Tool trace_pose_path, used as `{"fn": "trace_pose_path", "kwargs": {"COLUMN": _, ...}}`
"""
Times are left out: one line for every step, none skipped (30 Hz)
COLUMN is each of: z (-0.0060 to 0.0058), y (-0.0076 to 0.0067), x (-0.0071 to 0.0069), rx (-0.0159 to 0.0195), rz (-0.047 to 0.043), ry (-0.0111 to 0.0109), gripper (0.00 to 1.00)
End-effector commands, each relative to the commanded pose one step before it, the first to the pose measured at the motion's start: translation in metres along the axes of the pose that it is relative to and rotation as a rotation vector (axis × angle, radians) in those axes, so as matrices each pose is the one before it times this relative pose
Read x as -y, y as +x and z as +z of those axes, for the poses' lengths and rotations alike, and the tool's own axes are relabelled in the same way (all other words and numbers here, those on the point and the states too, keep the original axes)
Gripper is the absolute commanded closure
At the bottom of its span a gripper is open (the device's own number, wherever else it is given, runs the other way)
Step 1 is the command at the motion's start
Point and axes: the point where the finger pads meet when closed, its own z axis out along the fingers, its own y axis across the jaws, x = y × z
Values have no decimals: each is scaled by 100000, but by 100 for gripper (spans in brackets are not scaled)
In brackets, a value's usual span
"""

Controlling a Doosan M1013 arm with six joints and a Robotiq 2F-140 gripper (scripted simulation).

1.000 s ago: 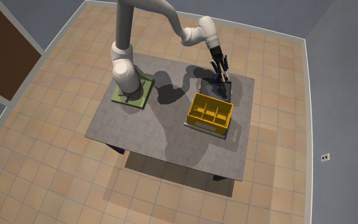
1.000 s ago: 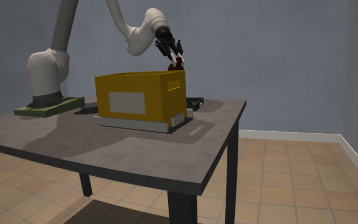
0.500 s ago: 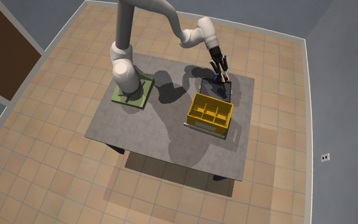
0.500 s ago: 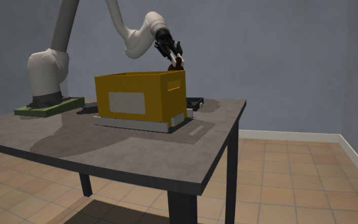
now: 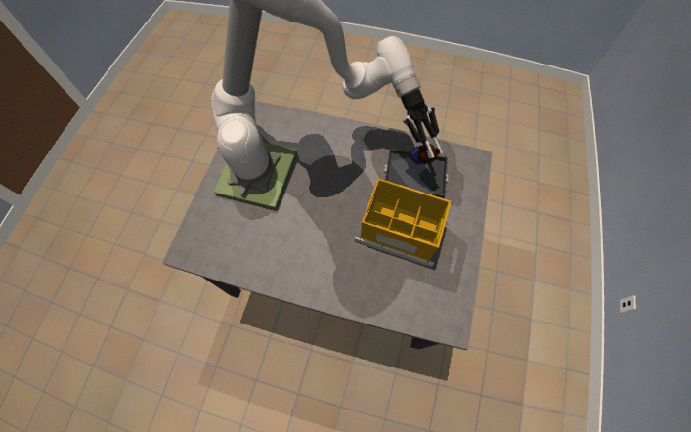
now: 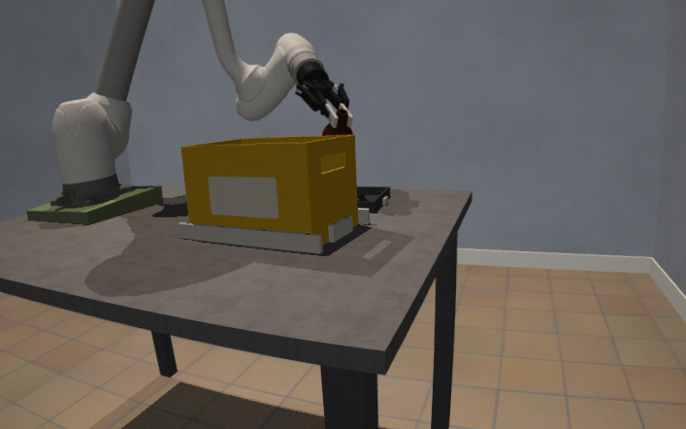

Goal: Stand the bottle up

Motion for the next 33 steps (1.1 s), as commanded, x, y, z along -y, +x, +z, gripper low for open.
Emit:
{"fn": "trace_pose_path", "kwargs": {"z": -24, "y": -110, "x": -6, "rx": -2329, "rz": -319, "ry": 109, "gripper": 90}}
{"fn": "trace_pose_path", "kwargs": {"z": -11, "y": -2, "x": 11, "rx": -330, "rz": 12, "ry": 46, "gripper": 90}}
{"fn": "trace_pose_path", "kwargs": {"z": -9, "y": -1, "x": 10, "rx": -279, "rz": 11, "ry": 40, "gripper": 90}}
{"fn": "trace_pose_path", "kwargs": {"z": 0, "y": 0, "x": 0, "rx": 0, "rz": 0, "ry": 0, "gripper": 90}}
{"fn": "trace_pose_path", "kwargs": {"z": 0, "y": 0, "x": 0, "rx": 0, "rz": 0, "ry": 0, "gripper": 90}}
{"fn": "trace_pose_path", "kwargs": {"z": -8, "y": -1, "x": 8, "rx": -230, "rz": 9, "ry": 34, "gripper": 90}}
{"fn": "trace_pose_path", "kwargs": {"z": -6, "y": -1, "x": 7, "rx": -182, "rz": 7, "ry": 28, "gripper": 90}}
{"fn": "trace_pose_path", "kwargs": {"z": -5, "y": -1, "x": 5, "rx": -137, "rz": 6, "ry": 21, "gripper": 90}}
{"fn": "trace_pose_path", "kwargs": {"z": -4, "y": 0, "x": 4, "rx": -97, "rz": 4, "ry": 15, "gripper": 90}}
{"fn": "trace_pose_path", "kwargs": {"z": -2, "y": 0, "x": 2, "rx": -62, "rz": 3, "ry": 10, "gripper": 90}}
{"fn": "trace_pose_path", "kwargs": {"z": -1, "y": 0, "x": 1, "rx": -33, "rz": 1, "ry": 5, "gripper": 90}}
{"fn": "trace_pose_path", "kwargs": {"z": 0, "y": 0, "x": 0, "rx": -13, "rz": 1, "ry": 2, "gripper": 90}}
{"fn": "trace_pose_path", "kwargs": {"z": 0, "y": 0, "x": 0, "rx": -2, "rz": 0, "ry": 0, "gripper": 90}}
{"fn": "trace_pose_path", "kwargs": {"z": 0, "y": 0, "x": 0, "rx": 0, "rz": 0, "ry": 0, "gripper": 90}}
{"fn": "trace_pose_path", "kwargs": {"z": 0, "y": 0, "x": 0, "rx": 0, "rz": 0, "ry": 0, "gripper": 90}}
{"fn": "trace_pose_path", "kwargs": {"z": 0, "y": 0, "x": 0, "rx": 0, "rz": 0, "ry": 0, "gripper": 90}}
{"fn": "trace_pose_path", "kwargs": {"z": 0, "y": 0, "x": 0, "rx": 0, "rz": 0, "ry": 0, "gripper": 90}}
{"fn": "trace_pose_path", "kwargs": {"z": 0, "y": 0, "x": 0, "rx": 0, "rz": 0, "ry": 0, "gripper": 90}}
{"fn": "trace_pose_path", "kwargs": {"z": 0, "y": 0, "x": 0, "rx": 0, "rz": 0, "ry": 0, "gripper": 90}}
{"fn": "trace_pose_path", "kwargs": {"z": 0, "y": 0, "x": 0, "rx": 0, "rz": 0, "ry": 0, "gripper": 90}}
{"fn": "trace_pose_path", "kwargs": {"z": 0, "y": 0, "x": 0, "rx": 0, "rz": 0, "ry": 0, "gripper": 90}}
{"fn": "trace_pose_path", "kwargs": {"z": 0, "y": 0, "x": 0, "rx": 0, "rz": 0, "ry": 0, "gripper": 90}}
{"fn": "trace_pose_path", "kwargs": {"z": 0, "y": 0, "x": 0, "rx": 0, "rz": 0, "ry": 0, "gripper": 90}}
{"fn": "trace_pose_path", "kwargs": {"z": 0, "y": 0, "x": 0, "rx": 0, "rz": 0, "ry": 0, "gripper": 90}}
{"fn": "trace_pose_path", "kwargs": {"z": 0, "y": 0, "x": 0, "rx": 0, "rz": 0, "ry": 0, "gripper": 90}}
{"fn": "trace_pose_path", "kwargs": {"z": 0, "y": 0, "x": 0, "rx": 0, "rz": 0, "ry": 0, "gripper": 90}}
{"fn": "trace_pose_path", "kwargs": {"z": 0, "y": 0, "x": 0, "rx": 0, "rz": 0, "ry": 0, "gripper": 90}}
{"fn": "trace_pose_path", "kwargs": {"z": 0, "y": 0, "x": 0, "rx": 0, "rz": 0, "ry": 0, "gripper": 90}}
{"fn": "trace_pose_path", "kwargs": {"z": 0, "y": 0, "x": 0, "rx": 0, "rz": 0, "ry": 0, "gripper": 90}}
{"fn": "trace_pose_path", "kwargs": {"z": 0, "y": 0, "x": 0, "rx": 0, "rz": 0, "ry": 0, "gripper": 90}}
{"fn": "trace_pose_path", "kwargs": {"z": 0, "y": 0, "x": 0, "rx": 0, "rz": 0, "ry": 0, "gripper": 90}}
{"fn": "trace_pose_path", "kwargs": {"z": 0, "y": 0, "x": 0, "rx": 0, "rz": 0, "ry": 0, "gripper": 90}}
{"fn": "trace_pose_path", "kwargs": {"z": 0, "y": 0, "x": 0, "rx": 0, "rz": 0, "ry": 0, "gripper": 90}}
